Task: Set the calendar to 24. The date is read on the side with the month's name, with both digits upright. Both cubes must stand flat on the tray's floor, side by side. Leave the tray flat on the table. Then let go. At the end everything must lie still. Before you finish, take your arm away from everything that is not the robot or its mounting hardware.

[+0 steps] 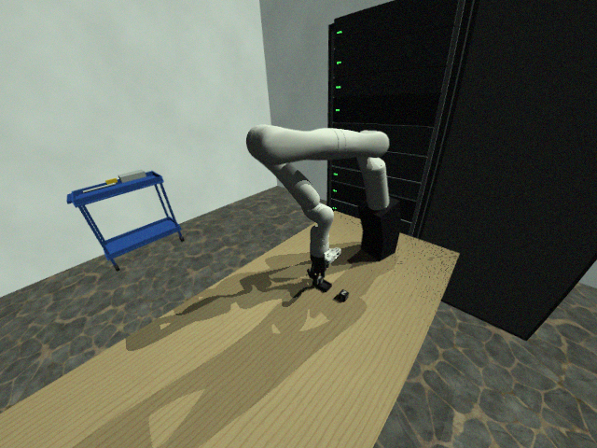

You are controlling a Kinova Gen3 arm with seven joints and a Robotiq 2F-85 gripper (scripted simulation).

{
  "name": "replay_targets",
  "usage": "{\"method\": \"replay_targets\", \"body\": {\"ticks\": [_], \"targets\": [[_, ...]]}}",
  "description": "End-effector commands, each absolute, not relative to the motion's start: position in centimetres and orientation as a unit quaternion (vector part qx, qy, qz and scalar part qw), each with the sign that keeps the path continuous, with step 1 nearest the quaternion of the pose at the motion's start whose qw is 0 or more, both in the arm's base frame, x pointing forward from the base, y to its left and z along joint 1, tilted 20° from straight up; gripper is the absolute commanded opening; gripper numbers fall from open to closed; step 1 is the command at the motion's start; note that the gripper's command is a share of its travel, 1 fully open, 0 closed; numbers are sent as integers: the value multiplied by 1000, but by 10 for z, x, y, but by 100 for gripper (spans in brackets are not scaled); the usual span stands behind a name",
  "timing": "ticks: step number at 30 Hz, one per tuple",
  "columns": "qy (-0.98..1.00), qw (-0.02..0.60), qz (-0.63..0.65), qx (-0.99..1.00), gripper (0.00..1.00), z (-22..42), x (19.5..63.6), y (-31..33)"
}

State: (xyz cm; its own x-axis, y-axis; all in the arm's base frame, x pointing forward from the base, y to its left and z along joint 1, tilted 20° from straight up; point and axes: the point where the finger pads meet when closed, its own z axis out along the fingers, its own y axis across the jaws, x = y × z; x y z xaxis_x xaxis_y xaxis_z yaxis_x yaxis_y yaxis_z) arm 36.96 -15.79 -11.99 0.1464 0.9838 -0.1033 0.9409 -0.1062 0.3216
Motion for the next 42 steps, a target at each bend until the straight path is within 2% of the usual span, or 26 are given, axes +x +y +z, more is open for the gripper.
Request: {"method": "replay_targets", "body": {"ticks": [1, 14, 15, 42], "targets": [[649, 161, 73, 740, 46, -119, 374, -158], [649, 161, 73, 740, 46, -119, 374, -158], [649, 161, 73, 740, 26, -119, 374, -158], [649, 161, 72, 740, 26, -119, 374, -158]]}}
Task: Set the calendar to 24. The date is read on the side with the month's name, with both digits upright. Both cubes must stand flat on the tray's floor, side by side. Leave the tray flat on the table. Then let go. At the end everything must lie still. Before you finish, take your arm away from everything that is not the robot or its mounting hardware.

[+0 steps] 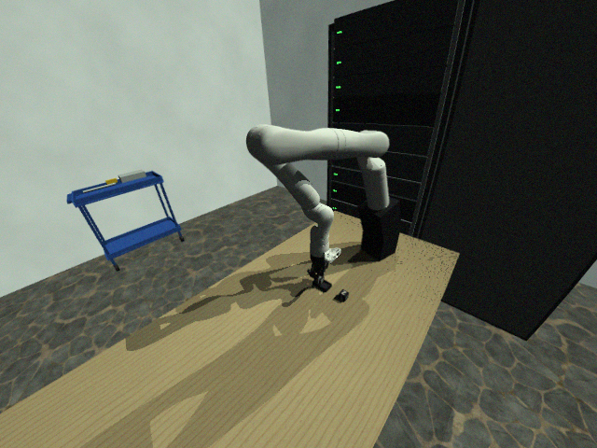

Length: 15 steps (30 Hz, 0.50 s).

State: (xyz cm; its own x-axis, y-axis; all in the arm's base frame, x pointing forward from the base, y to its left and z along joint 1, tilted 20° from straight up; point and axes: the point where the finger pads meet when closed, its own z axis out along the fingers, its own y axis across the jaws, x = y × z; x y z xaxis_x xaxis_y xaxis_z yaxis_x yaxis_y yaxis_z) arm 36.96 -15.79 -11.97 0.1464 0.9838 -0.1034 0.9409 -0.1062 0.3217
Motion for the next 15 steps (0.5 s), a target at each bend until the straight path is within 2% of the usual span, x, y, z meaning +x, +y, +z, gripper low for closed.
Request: {"method": "replay_targets", "body": {"ticks": [1, 15], "targets": [[649, 161, 72, 740, 26, -119, 374, -158], [650, 156, 69, 741, 26, -107, 365, -154]]}}
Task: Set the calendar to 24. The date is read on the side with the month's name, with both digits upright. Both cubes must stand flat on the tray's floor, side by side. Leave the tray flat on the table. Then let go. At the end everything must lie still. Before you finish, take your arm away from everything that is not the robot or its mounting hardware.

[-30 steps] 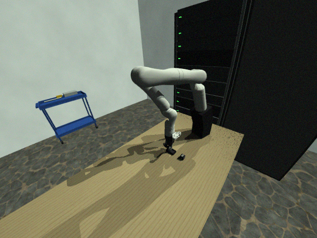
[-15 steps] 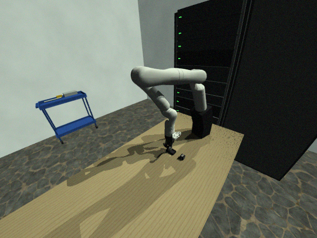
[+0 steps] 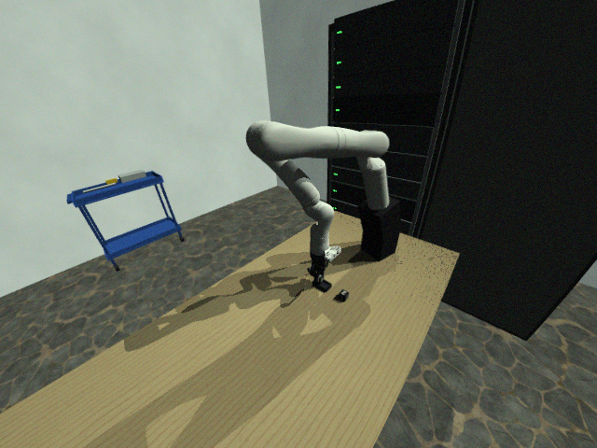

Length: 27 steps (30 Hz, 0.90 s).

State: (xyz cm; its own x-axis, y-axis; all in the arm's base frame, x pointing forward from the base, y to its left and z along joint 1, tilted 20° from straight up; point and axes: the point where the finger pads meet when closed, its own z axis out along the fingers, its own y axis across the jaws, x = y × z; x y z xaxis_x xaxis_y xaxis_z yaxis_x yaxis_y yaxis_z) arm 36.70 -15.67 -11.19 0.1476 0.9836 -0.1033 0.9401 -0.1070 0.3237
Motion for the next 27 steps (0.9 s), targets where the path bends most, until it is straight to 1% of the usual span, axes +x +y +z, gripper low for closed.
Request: {"method": "replay_targets", "body": {"ticks": [1, 14, 27], "targets": [[650, 156, 69, 741, 26, -102, 364, -154], [650, 156, 69, 741, 26, -32, 340, -143], [650, 157, 69, 741, 26, -25, 339, -142]]}}
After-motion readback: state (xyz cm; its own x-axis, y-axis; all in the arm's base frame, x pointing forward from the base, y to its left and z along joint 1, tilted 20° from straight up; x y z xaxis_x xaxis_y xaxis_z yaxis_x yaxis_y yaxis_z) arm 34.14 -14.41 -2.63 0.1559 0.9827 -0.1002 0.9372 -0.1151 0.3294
